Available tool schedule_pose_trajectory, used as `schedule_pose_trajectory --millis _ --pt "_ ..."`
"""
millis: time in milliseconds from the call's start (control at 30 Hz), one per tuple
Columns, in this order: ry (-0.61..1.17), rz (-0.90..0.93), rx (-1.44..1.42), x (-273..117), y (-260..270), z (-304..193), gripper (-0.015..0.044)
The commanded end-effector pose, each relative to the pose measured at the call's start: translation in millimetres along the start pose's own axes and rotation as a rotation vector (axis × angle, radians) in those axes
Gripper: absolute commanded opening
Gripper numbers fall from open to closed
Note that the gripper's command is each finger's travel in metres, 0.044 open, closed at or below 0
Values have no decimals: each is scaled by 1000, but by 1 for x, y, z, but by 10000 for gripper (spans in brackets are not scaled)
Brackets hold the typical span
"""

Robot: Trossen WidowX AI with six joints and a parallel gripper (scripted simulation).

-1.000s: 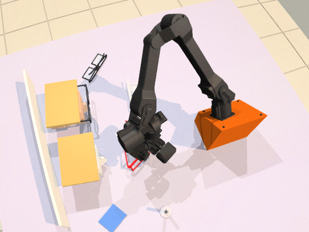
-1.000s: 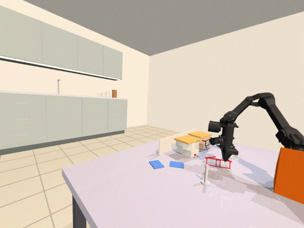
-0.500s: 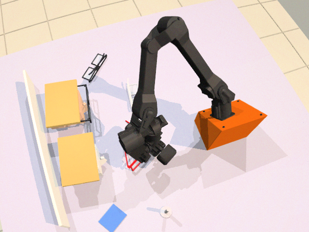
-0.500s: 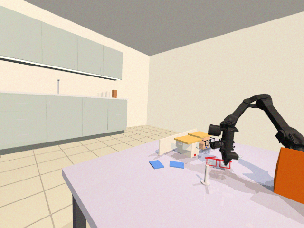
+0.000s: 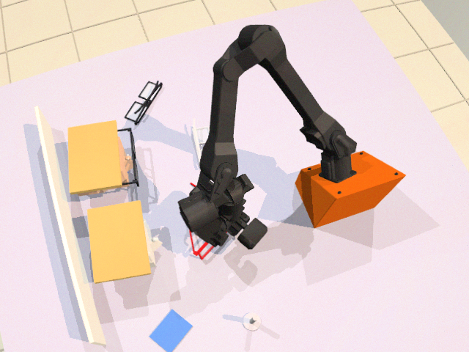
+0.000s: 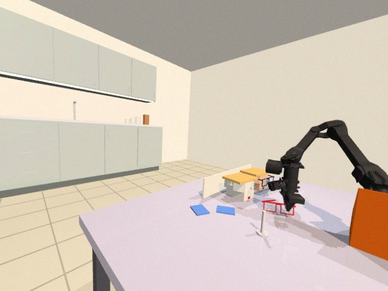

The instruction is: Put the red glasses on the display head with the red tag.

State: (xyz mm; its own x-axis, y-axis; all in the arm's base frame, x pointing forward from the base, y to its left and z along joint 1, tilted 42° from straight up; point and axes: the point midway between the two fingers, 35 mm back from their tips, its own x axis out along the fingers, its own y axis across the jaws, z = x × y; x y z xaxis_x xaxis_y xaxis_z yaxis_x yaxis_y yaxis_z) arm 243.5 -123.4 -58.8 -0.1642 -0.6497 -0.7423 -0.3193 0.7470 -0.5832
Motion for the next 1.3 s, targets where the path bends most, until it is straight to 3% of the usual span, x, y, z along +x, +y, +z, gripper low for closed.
schedule_pose_trajectory --millis 0,333,500,1033,1267 --pt "0 0 0 0 0 0 67" --pt "0 0 0 0 0 0 0" --pt "-1 0 0 -3 0 1 0" --pt "-6 -2 0 -99 2 5 0" --pt "-7 -2 0 -105 3 8 0"
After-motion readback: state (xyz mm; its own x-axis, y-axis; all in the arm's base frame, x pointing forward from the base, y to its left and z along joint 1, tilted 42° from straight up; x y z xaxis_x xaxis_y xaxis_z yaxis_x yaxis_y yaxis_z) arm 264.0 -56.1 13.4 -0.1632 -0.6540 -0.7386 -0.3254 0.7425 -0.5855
